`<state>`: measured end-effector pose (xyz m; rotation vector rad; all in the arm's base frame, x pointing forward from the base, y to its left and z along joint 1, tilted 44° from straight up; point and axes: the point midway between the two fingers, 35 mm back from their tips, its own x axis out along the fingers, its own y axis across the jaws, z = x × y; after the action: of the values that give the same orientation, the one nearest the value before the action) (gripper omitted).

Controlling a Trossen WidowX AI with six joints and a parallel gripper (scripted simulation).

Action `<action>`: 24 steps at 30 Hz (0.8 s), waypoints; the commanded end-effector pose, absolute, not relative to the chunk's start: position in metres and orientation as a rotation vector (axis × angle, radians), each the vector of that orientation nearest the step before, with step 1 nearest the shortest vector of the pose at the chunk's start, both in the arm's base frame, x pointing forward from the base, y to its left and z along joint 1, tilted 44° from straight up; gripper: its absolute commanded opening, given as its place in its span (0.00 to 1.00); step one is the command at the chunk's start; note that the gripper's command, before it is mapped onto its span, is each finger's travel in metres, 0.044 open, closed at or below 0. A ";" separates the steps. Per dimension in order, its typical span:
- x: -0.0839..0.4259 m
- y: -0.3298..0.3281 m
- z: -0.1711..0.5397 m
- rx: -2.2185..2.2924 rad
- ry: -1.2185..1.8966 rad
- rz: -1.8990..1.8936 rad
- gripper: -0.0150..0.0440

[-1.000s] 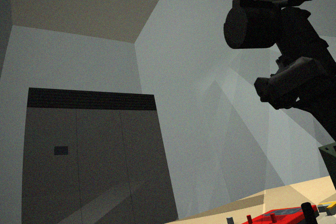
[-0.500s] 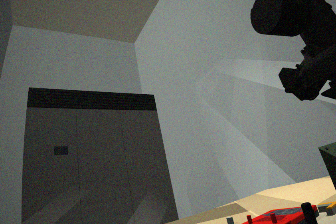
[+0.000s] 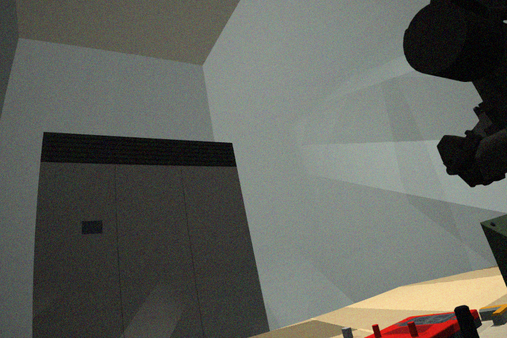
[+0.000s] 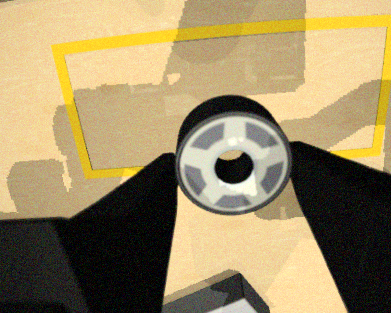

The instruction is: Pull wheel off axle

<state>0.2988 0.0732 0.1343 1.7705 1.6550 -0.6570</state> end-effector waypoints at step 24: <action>0.300 0.118 0.093 1.773 1.668 -0.648 0.65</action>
<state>0.3001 0.1175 0.0923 1.7749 1.6677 -0.6504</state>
